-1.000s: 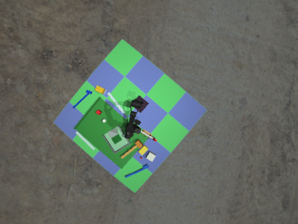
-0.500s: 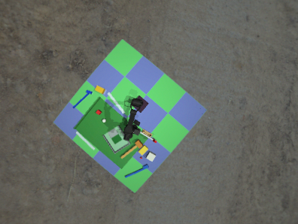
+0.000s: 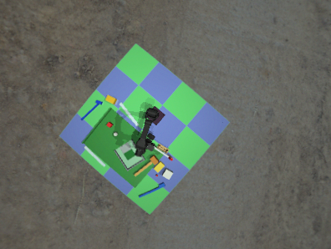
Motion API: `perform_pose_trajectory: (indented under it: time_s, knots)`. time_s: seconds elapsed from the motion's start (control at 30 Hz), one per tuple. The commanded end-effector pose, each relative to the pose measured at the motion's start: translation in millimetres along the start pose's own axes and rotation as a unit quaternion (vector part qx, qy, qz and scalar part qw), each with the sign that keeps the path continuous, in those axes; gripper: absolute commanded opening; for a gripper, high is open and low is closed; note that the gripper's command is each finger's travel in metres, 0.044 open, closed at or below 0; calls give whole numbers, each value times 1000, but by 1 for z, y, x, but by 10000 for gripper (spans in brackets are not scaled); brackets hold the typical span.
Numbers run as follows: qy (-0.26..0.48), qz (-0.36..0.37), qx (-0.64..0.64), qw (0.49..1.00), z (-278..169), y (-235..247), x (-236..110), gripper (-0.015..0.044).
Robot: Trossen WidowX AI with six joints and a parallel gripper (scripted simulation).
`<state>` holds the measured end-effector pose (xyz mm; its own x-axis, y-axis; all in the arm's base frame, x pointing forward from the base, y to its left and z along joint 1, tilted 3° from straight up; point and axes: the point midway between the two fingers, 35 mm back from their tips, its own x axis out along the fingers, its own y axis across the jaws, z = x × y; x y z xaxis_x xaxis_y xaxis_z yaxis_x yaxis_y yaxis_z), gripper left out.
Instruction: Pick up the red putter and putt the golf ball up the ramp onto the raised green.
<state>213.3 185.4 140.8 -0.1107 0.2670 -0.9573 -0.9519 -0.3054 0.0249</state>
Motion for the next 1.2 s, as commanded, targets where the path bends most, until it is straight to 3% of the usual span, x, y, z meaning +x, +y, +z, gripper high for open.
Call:
perform_pose_trajectory:
  time_s: [0.0,0.57,1.17]
  knots:
    - [7,-10,62,998,-19,-6,-5,0]
    - [37,-49,327,943,-107,-14,-34,0]
    - [60,-83,581,807,-195,11,-63,0]
